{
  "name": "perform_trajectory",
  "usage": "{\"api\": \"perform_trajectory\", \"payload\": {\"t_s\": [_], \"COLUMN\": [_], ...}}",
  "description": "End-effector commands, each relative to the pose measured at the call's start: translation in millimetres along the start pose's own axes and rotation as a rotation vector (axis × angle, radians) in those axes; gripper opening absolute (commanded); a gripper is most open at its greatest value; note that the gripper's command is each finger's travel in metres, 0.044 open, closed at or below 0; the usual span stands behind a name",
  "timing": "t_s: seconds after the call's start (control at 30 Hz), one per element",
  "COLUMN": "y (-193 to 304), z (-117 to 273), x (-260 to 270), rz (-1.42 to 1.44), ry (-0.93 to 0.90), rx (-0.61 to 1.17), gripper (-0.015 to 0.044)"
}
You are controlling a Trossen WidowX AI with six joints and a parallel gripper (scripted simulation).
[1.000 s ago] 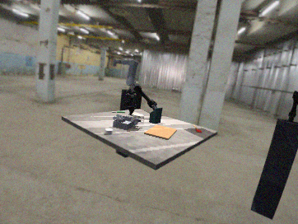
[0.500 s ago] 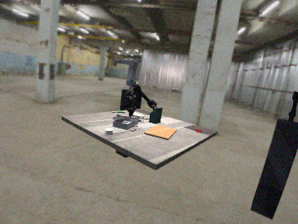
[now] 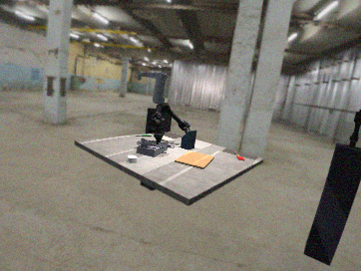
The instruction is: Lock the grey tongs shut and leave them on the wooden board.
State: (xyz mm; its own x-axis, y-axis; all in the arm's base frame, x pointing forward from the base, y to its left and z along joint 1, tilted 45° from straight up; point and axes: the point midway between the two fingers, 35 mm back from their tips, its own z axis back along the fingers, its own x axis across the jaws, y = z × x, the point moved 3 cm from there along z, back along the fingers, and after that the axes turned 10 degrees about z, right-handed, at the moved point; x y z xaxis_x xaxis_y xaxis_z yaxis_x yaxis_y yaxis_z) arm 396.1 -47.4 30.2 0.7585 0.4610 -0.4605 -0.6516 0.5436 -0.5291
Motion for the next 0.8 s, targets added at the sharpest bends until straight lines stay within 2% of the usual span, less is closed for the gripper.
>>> {"api": "perform_trajectory", "payload": {"t_s": [0.0,0.77], "y": [2,3], "z": [-10,-48], "x": [-1,-4], "rz": [0.01,0.01], "ry": [0.008,0.012], "rx": [-0.002,-0.006], "gripper": [0.044,0.044]}}
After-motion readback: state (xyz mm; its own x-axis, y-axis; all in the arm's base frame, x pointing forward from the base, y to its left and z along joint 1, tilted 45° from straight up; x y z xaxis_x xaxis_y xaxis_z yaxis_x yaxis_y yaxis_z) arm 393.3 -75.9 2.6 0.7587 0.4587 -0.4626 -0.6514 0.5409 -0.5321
